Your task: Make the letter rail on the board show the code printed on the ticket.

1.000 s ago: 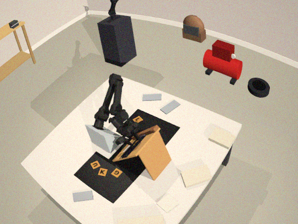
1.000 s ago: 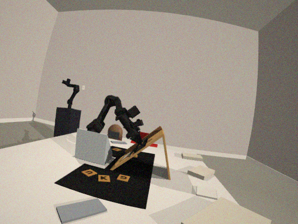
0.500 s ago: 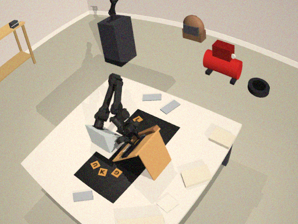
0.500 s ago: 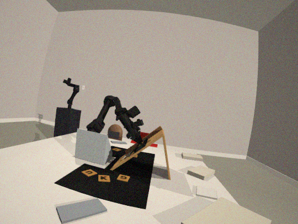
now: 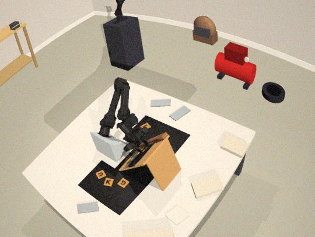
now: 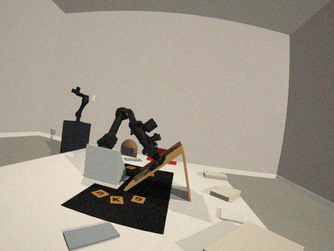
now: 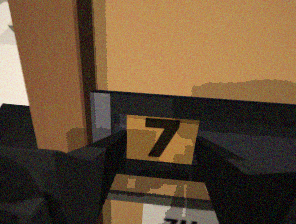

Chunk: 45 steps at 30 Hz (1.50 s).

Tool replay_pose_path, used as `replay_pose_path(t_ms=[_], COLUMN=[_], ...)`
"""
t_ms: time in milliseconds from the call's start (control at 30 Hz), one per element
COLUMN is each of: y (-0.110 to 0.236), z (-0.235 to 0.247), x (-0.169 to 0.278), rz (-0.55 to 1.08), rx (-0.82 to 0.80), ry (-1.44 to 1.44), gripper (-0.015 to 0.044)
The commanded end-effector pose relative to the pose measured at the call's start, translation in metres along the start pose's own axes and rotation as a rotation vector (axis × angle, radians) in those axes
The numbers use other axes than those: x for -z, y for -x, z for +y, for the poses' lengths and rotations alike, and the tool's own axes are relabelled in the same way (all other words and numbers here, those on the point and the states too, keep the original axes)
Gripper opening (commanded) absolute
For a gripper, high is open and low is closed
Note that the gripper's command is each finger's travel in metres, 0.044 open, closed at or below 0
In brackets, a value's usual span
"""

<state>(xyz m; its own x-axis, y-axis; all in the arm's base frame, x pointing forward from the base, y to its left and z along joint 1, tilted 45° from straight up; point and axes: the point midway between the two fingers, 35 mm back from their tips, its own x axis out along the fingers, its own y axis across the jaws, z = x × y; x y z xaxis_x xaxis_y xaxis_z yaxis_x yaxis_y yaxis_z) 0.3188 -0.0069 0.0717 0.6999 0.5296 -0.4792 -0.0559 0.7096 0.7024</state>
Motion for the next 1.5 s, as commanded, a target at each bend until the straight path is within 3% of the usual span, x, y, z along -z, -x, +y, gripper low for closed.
replay_pose_path(t_ms=[0,67,433,1467], y=[0.0,0.0,0.004,0.029], z=[0.002,0.003,0.002,0.0], x=[0.001,0.001,0.0,0.003], rz=[0.001,0.001,0.001,0.002], rx=[0.004,0.004,0.004,0.005], ry=[-0.005,-0.005,-0.005,-0.005], gripper=[0.0,0.0,0.0289,0.0295])
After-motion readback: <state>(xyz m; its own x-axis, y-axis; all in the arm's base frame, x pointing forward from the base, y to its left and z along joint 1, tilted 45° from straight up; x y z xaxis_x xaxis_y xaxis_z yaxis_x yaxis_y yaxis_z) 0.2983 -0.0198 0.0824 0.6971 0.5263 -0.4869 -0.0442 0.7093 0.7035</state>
